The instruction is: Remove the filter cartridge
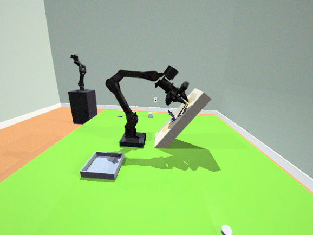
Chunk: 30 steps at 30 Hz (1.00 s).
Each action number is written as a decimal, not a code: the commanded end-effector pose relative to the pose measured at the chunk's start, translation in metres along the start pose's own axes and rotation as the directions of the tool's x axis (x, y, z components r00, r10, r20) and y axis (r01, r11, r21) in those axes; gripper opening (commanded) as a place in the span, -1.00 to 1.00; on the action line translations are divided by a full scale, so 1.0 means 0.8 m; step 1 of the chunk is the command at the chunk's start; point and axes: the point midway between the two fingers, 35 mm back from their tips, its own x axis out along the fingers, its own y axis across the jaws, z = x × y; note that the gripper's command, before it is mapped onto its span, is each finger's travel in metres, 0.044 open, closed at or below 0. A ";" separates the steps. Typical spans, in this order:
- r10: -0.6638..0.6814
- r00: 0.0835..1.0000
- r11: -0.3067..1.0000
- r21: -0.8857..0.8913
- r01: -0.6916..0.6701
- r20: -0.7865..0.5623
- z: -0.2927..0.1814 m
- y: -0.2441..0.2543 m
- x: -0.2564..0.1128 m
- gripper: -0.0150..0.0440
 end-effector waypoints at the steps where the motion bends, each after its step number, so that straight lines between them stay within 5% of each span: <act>1: 0.002 1.000 1.000 0.004 -0.002 -0.006 -0.002 0.003 -0.001 -0.13; 30: 0.002 1.000 1.000 0.004 -0.002 -0.006 0.000 -0.001 0.002 -0.13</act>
